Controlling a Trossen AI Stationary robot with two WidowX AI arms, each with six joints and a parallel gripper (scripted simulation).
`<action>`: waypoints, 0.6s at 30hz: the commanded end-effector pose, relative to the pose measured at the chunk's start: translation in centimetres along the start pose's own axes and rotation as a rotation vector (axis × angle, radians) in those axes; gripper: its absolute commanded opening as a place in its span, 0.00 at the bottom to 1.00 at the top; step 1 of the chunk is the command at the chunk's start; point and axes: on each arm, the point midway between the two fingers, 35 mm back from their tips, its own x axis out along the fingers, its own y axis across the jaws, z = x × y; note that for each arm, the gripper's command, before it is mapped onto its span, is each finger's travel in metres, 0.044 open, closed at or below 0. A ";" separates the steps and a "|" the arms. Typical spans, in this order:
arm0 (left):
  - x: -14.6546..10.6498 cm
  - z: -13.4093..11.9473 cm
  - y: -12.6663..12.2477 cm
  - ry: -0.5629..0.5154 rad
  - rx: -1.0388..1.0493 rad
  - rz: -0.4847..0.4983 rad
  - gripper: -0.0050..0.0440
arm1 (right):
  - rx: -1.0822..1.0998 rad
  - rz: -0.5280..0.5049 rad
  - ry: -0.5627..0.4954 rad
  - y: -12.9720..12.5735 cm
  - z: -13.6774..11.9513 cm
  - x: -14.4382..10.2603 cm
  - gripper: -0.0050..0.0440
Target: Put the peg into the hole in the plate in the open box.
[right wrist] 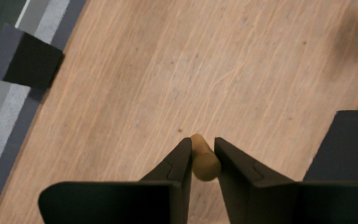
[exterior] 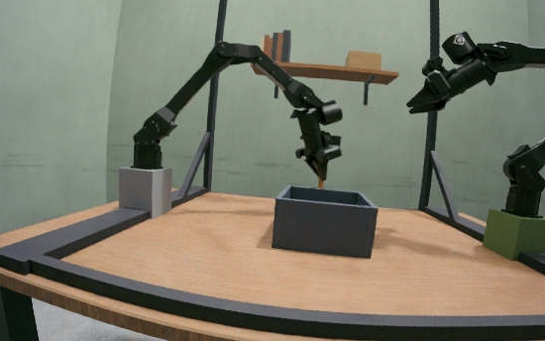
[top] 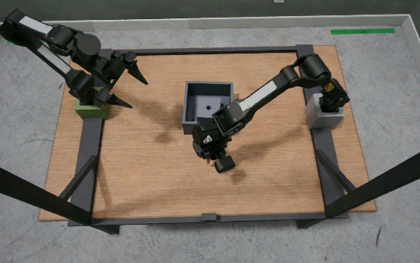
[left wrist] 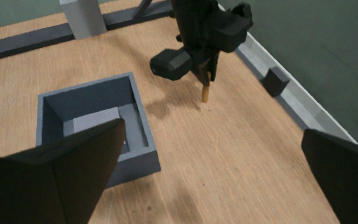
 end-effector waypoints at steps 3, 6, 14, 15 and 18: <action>-0.3 0.7 0.1 0.003 -0.044 0.030 1.00 | 0.014 -0.004 -0.058 -2.6 1.1 -3.6 0.16; 0.0 0.3 0.4 0.051 -0.120 0.096 1.00 | 0.027 -0.010 -0.096 -5.2 1.2 -6.3 0.16; 0.1 -0.4 1.3 0.127 -0.302 0.391 1.00 | 0.078 -0.059 -0.109 -15.0 -2.2 -10.6 0.16; 0.1 -0.4 1.3 0.127 -0.302 0.391 1.00 | 0.078 -0.059 -0.109 -15.0 -2.2 -10.6 0.16; 0.0 -0.3 1.4 0.112 -0.352 0.452 1.00 | 0.072 -0.061 -0.093 -17.1 -2.9 -10.2 0.16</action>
